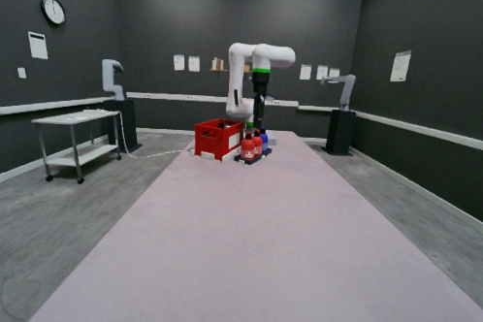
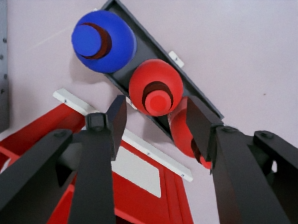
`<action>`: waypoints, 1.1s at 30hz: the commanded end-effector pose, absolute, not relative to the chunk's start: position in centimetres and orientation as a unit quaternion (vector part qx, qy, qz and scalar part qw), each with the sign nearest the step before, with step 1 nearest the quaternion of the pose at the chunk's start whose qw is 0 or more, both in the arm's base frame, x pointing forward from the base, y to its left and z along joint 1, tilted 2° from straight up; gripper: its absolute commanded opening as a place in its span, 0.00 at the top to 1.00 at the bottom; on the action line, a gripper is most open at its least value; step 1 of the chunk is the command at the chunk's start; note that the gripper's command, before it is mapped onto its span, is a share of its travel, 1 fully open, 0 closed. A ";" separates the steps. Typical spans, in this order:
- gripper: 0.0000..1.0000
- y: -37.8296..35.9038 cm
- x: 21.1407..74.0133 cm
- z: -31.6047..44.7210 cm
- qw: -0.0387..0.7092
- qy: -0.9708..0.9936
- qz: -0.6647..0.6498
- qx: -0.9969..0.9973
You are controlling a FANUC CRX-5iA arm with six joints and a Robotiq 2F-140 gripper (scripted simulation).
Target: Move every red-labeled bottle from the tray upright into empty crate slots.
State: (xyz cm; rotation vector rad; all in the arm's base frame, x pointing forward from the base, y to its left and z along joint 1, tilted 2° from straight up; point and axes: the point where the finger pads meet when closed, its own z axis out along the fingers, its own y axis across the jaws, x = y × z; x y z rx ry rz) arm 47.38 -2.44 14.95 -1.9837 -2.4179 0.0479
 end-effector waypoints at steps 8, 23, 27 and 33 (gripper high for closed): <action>0.56 -2.5 47.4 13.6 0.006 -0.773 0.015 -0.634; 0.56 -2.5 47.3 11.8 0.006 -0.773 0.015 -0.634; 0.56 -2.5 47.3 11.5 0.006 -0.773 0.015 -0.634; 0.56 -2.5 47.3 11.2 0.006 -0.773 0.015 -0.634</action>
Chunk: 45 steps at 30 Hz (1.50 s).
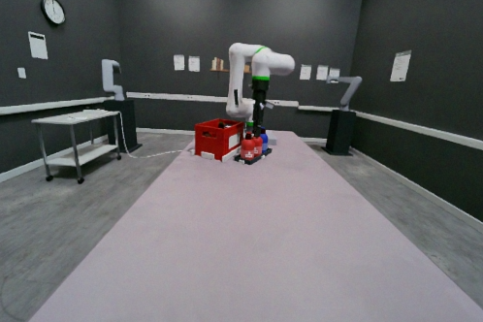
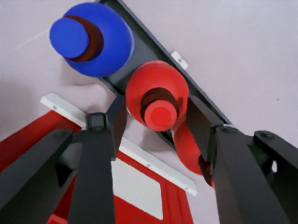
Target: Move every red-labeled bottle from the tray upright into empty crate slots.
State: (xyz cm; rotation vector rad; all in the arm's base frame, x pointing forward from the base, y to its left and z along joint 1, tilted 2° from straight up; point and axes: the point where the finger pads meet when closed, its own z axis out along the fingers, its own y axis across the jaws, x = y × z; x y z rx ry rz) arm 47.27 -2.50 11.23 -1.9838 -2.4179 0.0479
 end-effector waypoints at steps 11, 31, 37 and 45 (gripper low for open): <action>0.56 -2.5 47.3 11.1 0.006 -0.773 0.015 -0.634; 0.56 -2.5 47.3 11.1 0.006 -0.773 0.015 -0.634; 0.56 -2.5 47.3 11.1 0.006 -0.773 0.015 -0.634; 0.90 -2.5 47.3 11.1 0.006 -0.773 0.015 -0.634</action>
